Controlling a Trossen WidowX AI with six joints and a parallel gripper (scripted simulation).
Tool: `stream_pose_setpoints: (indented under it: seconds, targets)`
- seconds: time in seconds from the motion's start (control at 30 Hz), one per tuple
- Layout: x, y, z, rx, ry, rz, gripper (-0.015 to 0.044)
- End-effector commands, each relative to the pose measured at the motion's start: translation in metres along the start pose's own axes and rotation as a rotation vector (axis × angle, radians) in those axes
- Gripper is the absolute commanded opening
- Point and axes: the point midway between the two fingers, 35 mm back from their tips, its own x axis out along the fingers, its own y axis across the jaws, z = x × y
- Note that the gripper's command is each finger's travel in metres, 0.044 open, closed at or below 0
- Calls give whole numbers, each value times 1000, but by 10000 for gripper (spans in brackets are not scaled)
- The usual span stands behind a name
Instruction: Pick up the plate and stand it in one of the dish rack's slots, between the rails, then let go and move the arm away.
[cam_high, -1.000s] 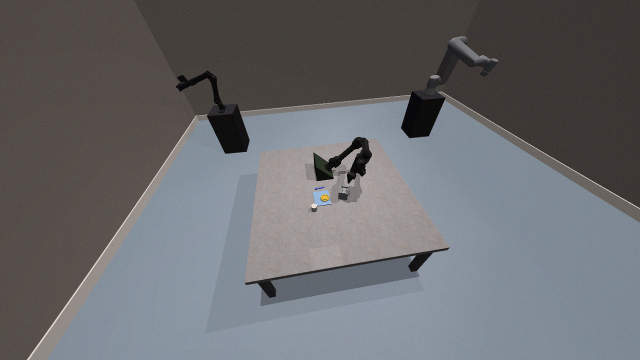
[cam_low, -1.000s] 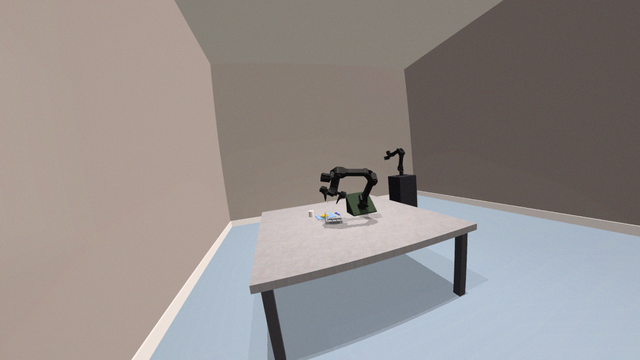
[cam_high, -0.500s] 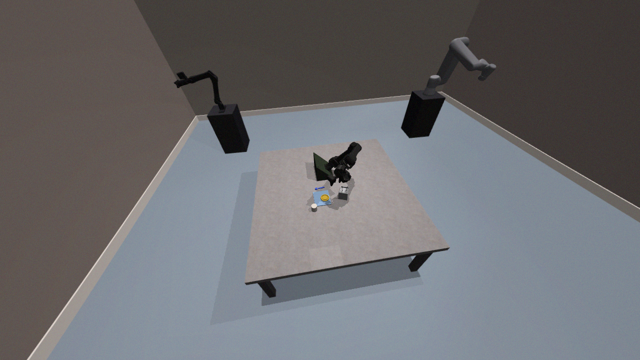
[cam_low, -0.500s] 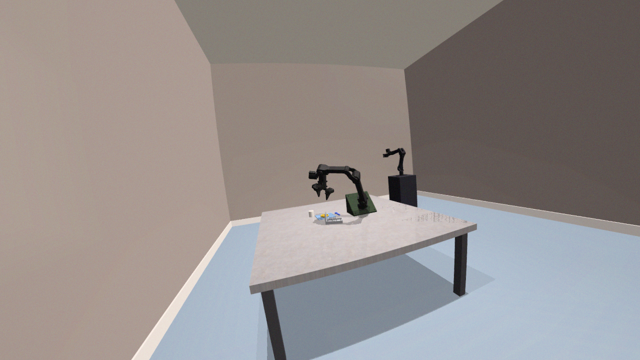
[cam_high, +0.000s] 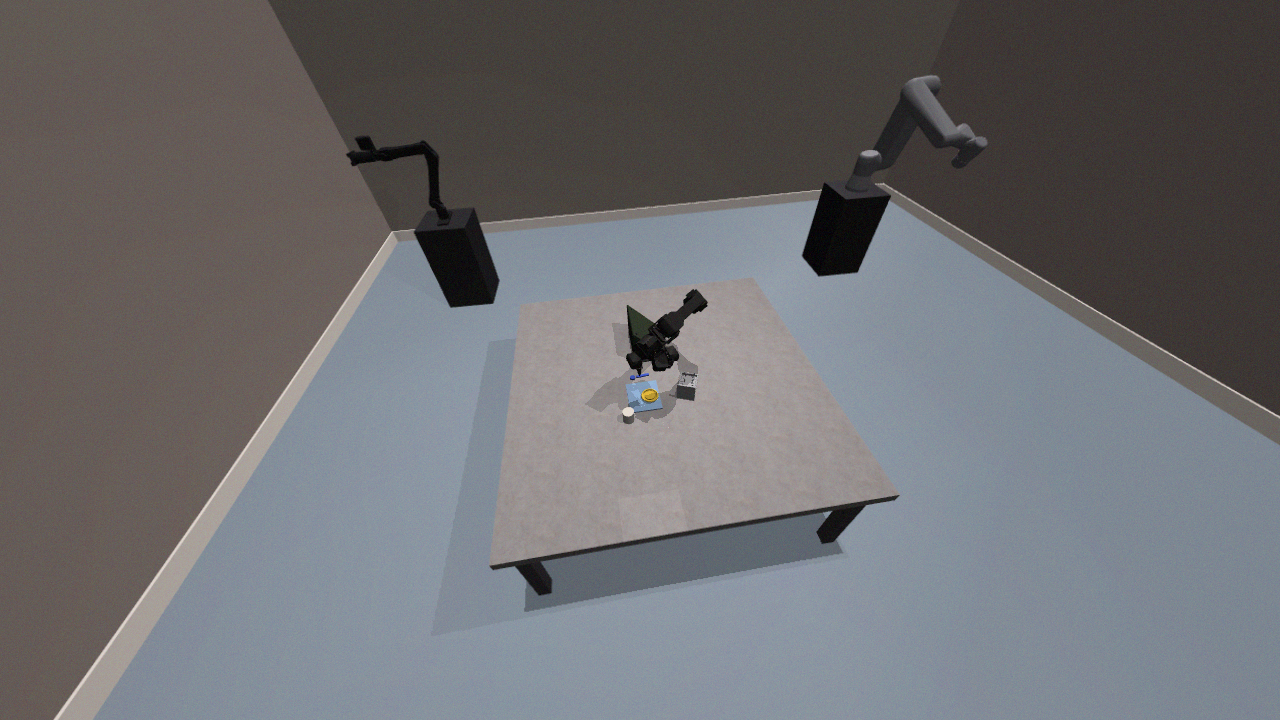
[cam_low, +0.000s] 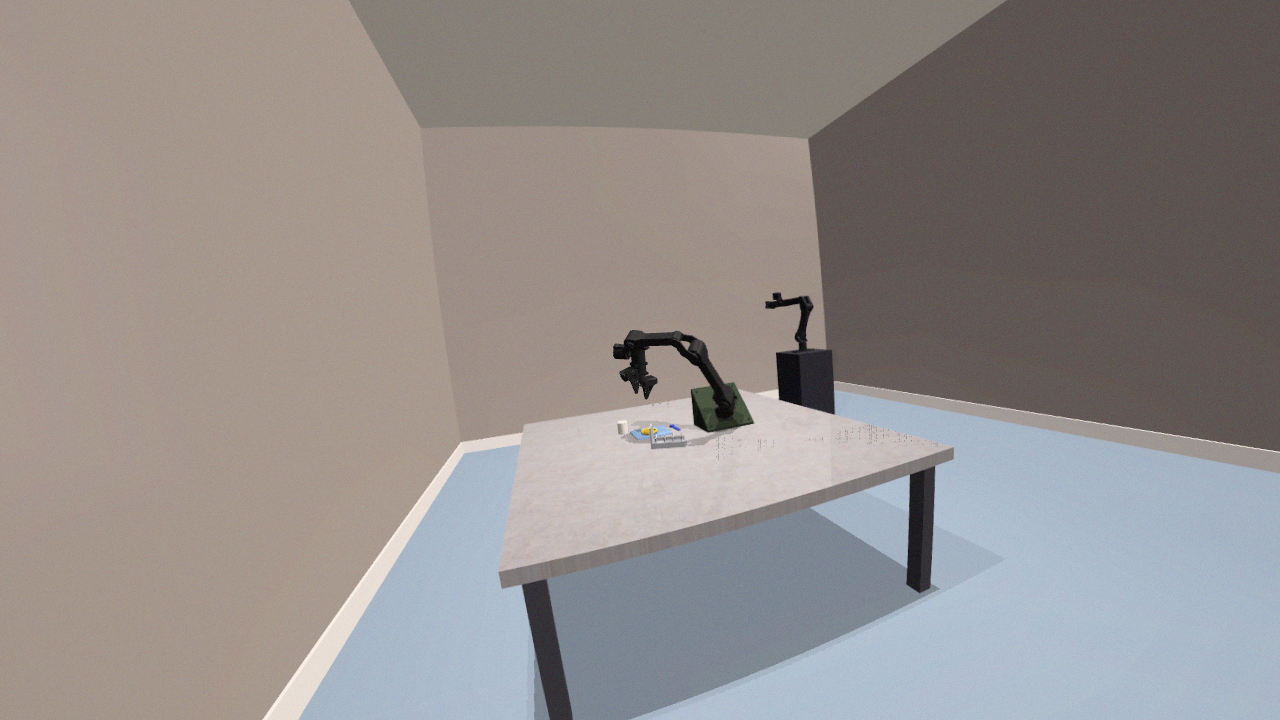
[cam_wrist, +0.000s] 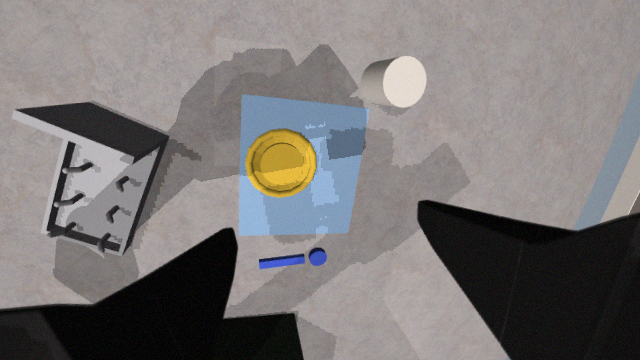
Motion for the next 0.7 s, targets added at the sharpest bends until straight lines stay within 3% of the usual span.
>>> stream_pose_setpoints:
  seconds: [0.0,0.17,0.67]
  targets:
    - [45,3,-3,84,-8,72,400]
    - [99,13,-11,192,-35,150,400]
    - [113,15,-9,196,-36,153,400]
